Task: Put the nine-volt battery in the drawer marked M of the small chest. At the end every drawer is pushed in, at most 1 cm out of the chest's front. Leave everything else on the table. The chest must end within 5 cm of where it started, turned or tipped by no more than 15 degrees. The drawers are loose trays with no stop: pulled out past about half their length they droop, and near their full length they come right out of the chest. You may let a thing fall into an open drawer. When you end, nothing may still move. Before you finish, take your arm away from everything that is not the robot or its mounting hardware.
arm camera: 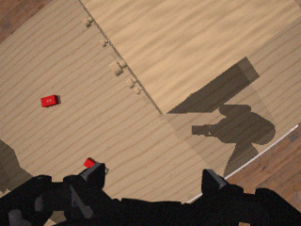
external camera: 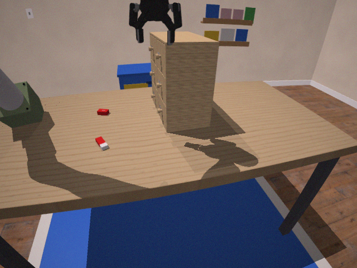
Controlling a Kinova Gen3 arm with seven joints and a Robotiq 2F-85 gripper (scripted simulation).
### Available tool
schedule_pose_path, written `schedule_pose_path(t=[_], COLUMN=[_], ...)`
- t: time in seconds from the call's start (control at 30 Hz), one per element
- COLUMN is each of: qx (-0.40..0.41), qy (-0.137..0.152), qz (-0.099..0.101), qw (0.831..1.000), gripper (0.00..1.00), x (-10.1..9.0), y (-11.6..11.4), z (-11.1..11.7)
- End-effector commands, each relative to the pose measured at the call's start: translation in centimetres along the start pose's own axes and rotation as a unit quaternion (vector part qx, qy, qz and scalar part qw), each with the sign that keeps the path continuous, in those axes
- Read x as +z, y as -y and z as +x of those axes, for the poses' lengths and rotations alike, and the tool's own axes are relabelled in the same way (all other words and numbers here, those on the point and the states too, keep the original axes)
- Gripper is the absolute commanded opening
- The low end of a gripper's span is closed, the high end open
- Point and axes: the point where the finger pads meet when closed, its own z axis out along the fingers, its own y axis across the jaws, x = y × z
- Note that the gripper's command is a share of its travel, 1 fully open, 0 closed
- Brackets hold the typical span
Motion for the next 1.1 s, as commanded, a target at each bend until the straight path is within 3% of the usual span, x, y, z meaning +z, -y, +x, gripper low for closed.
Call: schedule_pose_path(t=[0.0, 0.43, 0.5, 0.97, 1.07], qx=[0.016, 0.172, 0.172, 0.317, 0.325], qy=[-0.004, -0.004, -0.004, -0.005, -0.005], qz=[-0.003, -0.003, -0.003, -0.002, -0.002], qw=[1.000, 0.985, 0.985, 0.949, 0.946], gripper=[1.00, 1.00, 1.00, 1.00, 1.00], x=[0.1, 3.5, 3.5, 6.7, 6.9], y=[1.5, 8.7, 8.7, 15.7, 16.1], z=[0.1, 0.7, 0.7, 1.3, 1.3])
